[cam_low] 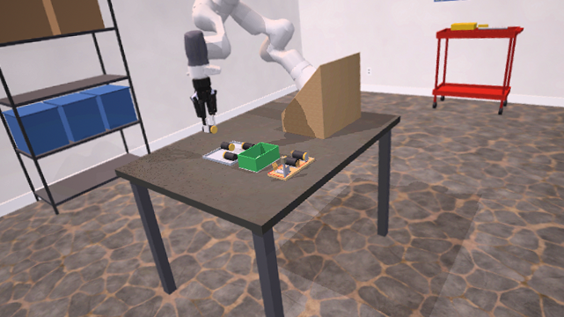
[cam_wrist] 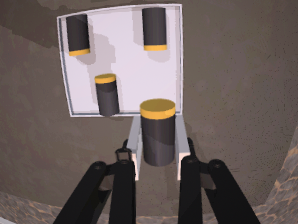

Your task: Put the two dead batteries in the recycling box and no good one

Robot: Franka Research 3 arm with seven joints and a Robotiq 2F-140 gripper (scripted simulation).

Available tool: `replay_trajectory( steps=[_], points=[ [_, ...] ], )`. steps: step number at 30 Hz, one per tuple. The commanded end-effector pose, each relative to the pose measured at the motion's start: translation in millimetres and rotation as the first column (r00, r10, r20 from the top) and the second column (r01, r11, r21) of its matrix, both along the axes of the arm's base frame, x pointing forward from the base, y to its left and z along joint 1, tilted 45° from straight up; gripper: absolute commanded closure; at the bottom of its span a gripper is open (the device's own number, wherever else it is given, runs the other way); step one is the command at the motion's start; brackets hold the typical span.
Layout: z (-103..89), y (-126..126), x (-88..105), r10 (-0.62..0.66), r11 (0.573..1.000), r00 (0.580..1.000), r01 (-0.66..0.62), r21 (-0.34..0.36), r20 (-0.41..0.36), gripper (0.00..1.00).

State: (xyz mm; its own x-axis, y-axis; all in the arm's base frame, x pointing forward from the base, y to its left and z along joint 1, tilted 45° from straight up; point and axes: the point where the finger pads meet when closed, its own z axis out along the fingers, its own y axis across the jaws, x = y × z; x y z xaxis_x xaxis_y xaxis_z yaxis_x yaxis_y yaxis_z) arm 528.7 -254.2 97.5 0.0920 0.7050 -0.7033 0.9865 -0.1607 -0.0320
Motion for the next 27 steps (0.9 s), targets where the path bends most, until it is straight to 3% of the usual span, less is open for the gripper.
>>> replay_trajectory(
  steps=[1, 7, 11, 15, 21, 23, 27],
  points=[
    [-1.1, 1, -1.6, 0.003, 1.0, 1.0, -0.003, 0.003, -0.009, 0.84],
    [-5.1, 5, -1.0, 0.003, 1.0, 1.0, -0.003, 0.003, -0.009, 0.84],
    [-20.9, 21, 1.6, 0.003, 1.0, 1.0, -0.003, 0.003, -0.009, 0.84],
    [-50.0, 50, 6.3, 0.003, 1.0, 1.0, -0.003, 0.003, -0.009, 0.84],
    [-110.3, 110, 16.1, 0.003, 1.0, 1.0, -0.003, 0.003, -0.009, 0.84],
    [-110.3, 110, 16.1, 0.003, 1.0, 1.0, -0.003, 0.003, -0.009, 0.84],
    [-154.4, 154, 23.2, 0.003, 1.0, 1.0, -0.003, 0.003, -0.009, 0.84]
  ],
)
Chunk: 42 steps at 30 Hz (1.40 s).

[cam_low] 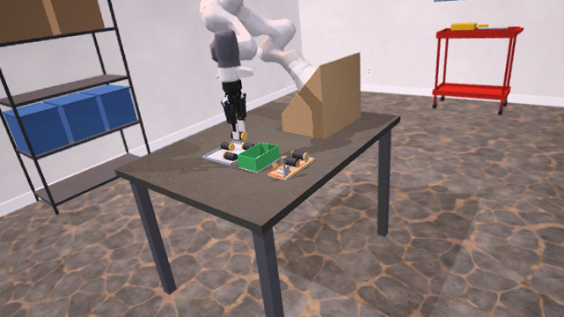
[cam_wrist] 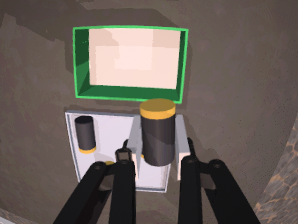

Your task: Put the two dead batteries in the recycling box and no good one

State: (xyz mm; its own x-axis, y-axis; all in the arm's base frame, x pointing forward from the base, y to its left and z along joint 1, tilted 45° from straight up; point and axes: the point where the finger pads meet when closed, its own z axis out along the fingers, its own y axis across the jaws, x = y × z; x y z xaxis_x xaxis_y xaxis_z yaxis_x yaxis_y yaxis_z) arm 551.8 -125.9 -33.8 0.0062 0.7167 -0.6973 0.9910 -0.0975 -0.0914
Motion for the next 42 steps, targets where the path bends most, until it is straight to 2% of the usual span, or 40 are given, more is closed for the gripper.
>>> replay_trajectory(
  steps=[1, 6, 11, 13, 17, 22, 42],
  points=[
    [-33.9, 37, 1.9, -0.06, 0.998, 0.997, 0.06, -0.008, 0.049, 0.84],
    [-82.8, 86, 9.8, -0.06, 0.998, 0.997, 0.06, -0.008, 0.049, 0.84],
    [-116.4, 119, 15.2, -0.06, 0.998, 0.997, 0.06, -0.008, 0.049, 0.84],
    [-116.4, 119, 15.2, -0.06, 0.998, 0.997, 0.06, -0.008, 0.049, 0.84],
    [-131.8, 135, 17.7, -0.06, 0.998, 0.997, 0.06, -0.008, 0.049, 0.84],
    [-139.9, 143, 19.0, -0.06, 0.998, 0.997, 0.06, -0.008, 0.049, 0.84],
    [-140.8, 144, 19.2, -0.081, 0.997, 0.994, 0.082, -0.011, 0.07, 0.84]
  ],
)
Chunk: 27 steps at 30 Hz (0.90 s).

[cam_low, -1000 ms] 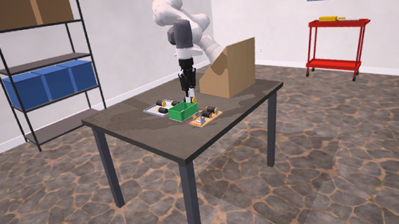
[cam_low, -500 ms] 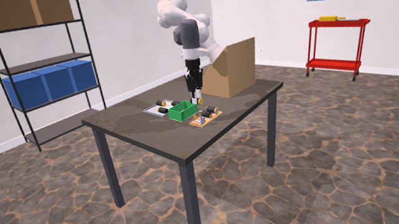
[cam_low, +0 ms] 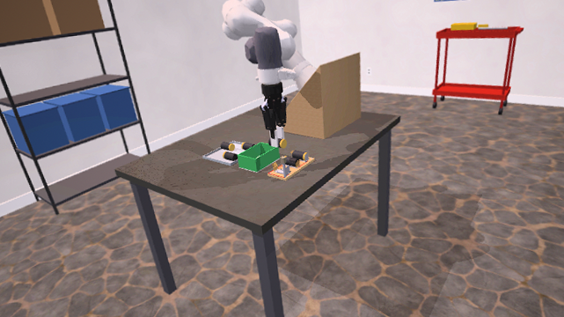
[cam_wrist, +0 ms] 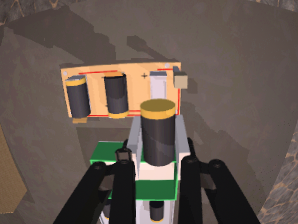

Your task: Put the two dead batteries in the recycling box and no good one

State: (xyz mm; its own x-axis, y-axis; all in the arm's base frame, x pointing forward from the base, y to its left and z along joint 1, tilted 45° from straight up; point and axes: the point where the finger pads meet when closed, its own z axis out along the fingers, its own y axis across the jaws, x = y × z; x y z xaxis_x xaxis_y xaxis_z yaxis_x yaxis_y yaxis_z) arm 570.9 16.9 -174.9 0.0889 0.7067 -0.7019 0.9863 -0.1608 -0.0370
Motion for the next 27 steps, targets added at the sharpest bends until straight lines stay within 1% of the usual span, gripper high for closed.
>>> replay_trajectory(
  steps=[1, 9, 11, 14, 16, 27],
  points=[
    [0.4, 1, 0.1, -0.019, 1.0, 1.0, 0.019, -0.003, 0.016, 0.84],
    [-0.2, 0, 0.0, -0.019, 1.0, 1.0, 0.019, -0.003, 0.016, 0.84],
    [-10.0, -9, -1.9, -0.019, 1.0, 1.0, 0.019, -0.003, 0.016, 0.84],
    [-35.6, -34, -7.0, -0.019, 1.0, 1.0, 0.019, -0.003, 0.016, 0.84],
    [-43.5, -42, -8.5, -0.019, 1.0, 1.0, 0.019, -0.003, 0.016, 0.84],
    [-44.0, -42, -8.6, -0.019, 1.0, 1.0, 0.019, -0.003, 0.016, 0.84]
  ],
)
